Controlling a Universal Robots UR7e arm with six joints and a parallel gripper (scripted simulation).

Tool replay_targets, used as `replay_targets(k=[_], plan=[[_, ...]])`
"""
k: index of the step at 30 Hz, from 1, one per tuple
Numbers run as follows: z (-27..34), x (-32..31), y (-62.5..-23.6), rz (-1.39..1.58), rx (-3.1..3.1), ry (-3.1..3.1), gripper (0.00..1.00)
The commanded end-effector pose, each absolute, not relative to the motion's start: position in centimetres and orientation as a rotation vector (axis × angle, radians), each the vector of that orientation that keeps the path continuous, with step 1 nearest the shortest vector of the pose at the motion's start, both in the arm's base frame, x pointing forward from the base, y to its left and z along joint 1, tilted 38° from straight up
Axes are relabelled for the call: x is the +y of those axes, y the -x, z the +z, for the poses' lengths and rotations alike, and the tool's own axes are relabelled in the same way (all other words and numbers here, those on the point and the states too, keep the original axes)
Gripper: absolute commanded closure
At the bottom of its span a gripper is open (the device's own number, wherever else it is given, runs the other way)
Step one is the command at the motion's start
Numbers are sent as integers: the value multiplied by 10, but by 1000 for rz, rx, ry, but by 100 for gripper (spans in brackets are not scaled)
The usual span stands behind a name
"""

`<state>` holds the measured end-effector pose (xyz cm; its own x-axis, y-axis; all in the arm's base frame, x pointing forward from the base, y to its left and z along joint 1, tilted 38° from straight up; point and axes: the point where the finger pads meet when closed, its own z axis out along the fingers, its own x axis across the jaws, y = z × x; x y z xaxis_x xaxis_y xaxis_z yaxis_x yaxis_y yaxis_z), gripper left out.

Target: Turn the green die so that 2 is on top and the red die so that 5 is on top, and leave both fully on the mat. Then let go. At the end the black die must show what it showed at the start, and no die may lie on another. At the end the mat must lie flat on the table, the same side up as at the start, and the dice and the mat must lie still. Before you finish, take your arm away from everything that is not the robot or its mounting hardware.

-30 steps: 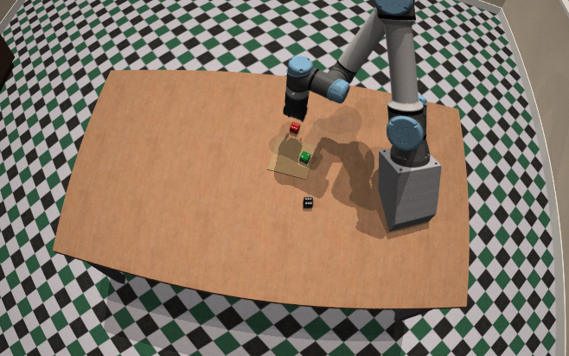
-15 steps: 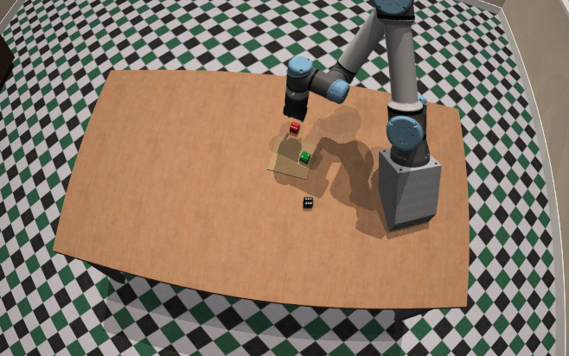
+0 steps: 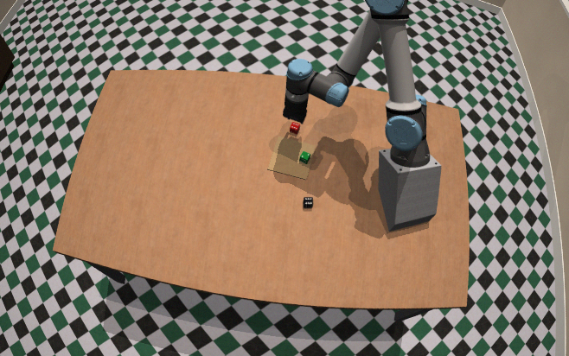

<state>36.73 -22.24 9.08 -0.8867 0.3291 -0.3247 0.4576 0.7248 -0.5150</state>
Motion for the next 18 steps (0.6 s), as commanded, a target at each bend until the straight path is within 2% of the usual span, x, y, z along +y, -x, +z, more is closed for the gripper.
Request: replay_targets(k=[1, 18], plan=[[86, -226, -368, -894, 2717, -628, 13], [69, -239, -370, -894, 2717, -628, 13]])
